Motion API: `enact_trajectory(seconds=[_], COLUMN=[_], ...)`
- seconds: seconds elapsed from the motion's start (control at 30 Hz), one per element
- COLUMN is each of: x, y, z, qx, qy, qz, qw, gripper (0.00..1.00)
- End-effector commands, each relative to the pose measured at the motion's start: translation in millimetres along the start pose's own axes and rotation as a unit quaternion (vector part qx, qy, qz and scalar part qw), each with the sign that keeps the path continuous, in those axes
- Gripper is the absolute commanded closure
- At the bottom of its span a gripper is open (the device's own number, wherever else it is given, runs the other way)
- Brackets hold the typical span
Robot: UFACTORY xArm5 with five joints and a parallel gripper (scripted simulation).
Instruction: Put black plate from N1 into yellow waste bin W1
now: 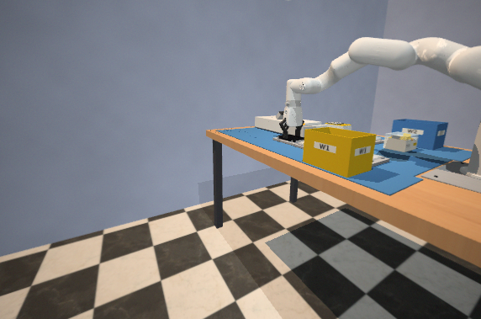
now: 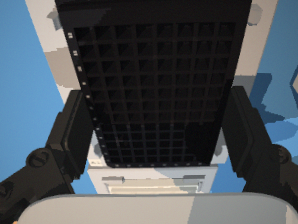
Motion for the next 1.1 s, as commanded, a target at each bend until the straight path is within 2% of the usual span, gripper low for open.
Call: enact_trajectory(seconds=[0.0,0.37,1.07], x=[-2.7,-2.7,-15.3], y=[-0.1,-0.1,0.0], z=[-1.4,-1.4,-1.3], qx=[0.0,0.0,0.0], qy=[0.003,0.003,0.003], qz=[0.0,0.0,0.0], qw=[1.0,1.0,1.0], gripper=[1.0,1.0,1.0])
Point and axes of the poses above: the point where the finger pads meet when closed, its own x axis out along the fingers, its own y axis across the jaws, z = x × y, the point moved 2 cm from there along -x, back along the fingers, and after that the axes turned 12 degrees about -x, right-handed, at the moved point
